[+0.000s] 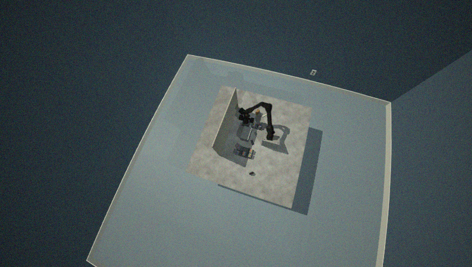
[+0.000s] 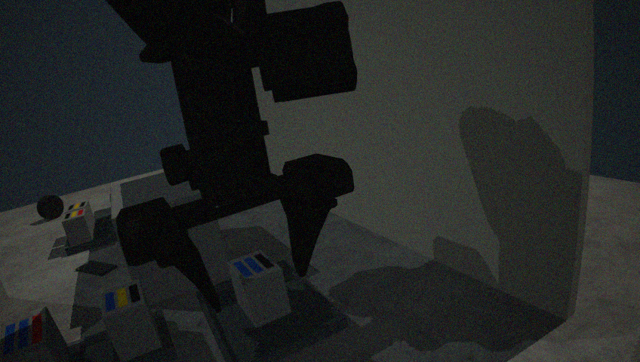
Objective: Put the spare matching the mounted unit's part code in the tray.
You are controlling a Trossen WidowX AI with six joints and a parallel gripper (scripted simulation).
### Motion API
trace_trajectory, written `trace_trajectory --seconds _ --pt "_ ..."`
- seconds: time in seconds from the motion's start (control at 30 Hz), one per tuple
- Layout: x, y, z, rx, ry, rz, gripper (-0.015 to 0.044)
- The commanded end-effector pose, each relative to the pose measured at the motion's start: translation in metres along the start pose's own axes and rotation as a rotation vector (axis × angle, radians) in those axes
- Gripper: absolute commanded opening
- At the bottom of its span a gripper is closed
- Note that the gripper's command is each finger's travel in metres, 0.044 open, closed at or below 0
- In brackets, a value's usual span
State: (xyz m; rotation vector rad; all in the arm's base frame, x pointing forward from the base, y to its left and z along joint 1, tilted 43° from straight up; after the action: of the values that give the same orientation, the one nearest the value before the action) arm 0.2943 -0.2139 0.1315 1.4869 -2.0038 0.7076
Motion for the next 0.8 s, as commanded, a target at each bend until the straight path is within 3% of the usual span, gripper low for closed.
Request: trace_trajectory --seconds 0.0,0.2,0.77 --pt "0.000 -0.002 -0.011 0.000 -0.003 0.001 0.0440" --pt "-0.001 0.000 -0.105 -0.002 -0.013 -0.006 0.0440" --pt "-0.003 -0.001 -0.105 0.012 -0.019 -0.013 0.0440"
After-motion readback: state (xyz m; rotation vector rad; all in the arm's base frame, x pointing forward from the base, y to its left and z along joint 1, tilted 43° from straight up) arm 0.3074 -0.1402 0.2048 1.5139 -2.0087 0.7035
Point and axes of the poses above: the point midway between the two fingers, 35 mm back from their tips, its own z axis out along the fingers, its own y axis across the jaws, x = y × z, the point moved 10 cm from there along -z, back along the fingers, and after that the axes turned 5 degrees about z, right-handed, at the moved point
